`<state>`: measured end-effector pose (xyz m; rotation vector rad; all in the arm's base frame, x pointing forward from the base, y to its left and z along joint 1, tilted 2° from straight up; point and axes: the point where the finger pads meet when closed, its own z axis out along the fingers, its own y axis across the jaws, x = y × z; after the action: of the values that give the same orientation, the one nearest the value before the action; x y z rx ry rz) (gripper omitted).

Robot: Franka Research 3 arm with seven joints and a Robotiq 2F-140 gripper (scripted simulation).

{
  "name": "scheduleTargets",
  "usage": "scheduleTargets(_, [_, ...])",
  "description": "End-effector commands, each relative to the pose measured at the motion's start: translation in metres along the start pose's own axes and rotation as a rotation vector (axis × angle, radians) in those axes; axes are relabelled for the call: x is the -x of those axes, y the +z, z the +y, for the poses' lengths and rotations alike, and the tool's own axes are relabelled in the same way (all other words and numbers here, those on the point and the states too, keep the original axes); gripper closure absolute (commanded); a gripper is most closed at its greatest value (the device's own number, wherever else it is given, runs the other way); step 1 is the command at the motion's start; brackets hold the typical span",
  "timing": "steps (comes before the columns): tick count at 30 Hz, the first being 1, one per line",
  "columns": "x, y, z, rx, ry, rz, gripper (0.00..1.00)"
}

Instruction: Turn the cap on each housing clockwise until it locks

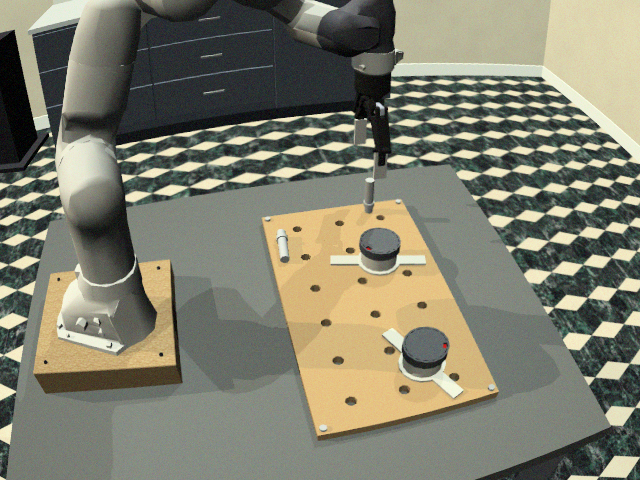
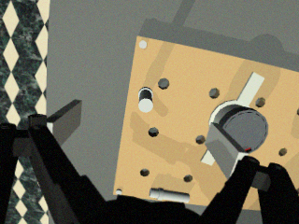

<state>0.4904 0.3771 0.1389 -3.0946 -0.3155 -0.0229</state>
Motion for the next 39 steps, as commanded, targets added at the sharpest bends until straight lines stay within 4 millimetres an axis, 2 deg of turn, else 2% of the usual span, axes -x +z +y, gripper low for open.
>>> scheduleTargets(1, [-0.0036, 0.0049, -0.0007, -0.001, 0.004, 0.012, 0.00])
scheduleTargets(11, [-0.0038, 0.0110, -0.0008, -0.001, 0.004, 0.012, 0.00])
scheduleTargets(12, [-0.0038, 0.0110, -0.0008, -0.001, 0.004, 0.012, 0.64])
scheduleTargets(39, [-0.0038, 0.0110, -0.0008, -0.001, 0.004, 0.012, 0.64])
